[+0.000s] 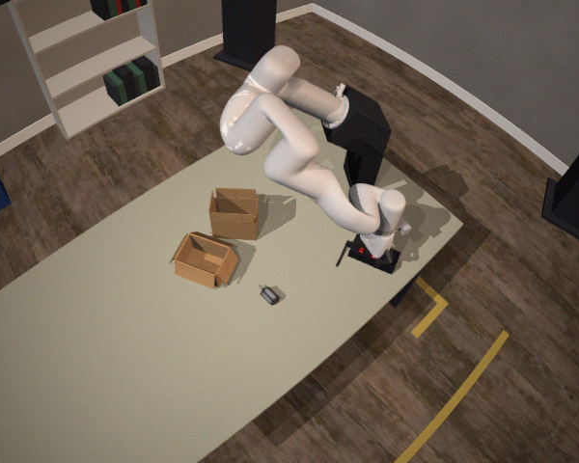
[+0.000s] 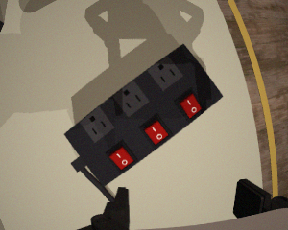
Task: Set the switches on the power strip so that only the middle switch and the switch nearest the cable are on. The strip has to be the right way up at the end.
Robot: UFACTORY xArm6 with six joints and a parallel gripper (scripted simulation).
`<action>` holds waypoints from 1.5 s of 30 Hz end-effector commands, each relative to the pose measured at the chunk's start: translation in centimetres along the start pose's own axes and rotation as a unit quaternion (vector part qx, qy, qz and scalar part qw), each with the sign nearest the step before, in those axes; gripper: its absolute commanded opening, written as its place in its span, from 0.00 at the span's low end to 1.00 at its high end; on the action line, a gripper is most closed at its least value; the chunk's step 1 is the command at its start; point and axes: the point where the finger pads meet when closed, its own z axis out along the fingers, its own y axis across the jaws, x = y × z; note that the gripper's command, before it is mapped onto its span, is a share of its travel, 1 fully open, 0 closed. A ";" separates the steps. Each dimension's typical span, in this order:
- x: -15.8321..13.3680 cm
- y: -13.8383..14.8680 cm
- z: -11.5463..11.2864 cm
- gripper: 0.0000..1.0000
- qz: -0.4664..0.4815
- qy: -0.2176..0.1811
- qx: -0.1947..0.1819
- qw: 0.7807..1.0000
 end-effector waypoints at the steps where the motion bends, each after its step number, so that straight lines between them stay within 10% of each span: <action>1: 0.0 0.1 -0.1 1.00 0.000 0.000 -0.001 1.000; 22: 0.0 0.1 -0.2 1.00 -0.001 0.000 -0.001 1.000; 30: 3.6 -2.3 -5.7 1.00 -0.119 0.000 -0.005 0.993; 45: 3.6 -2.3 -5.8 1.00 -0.120 0.000 -0.005 0.993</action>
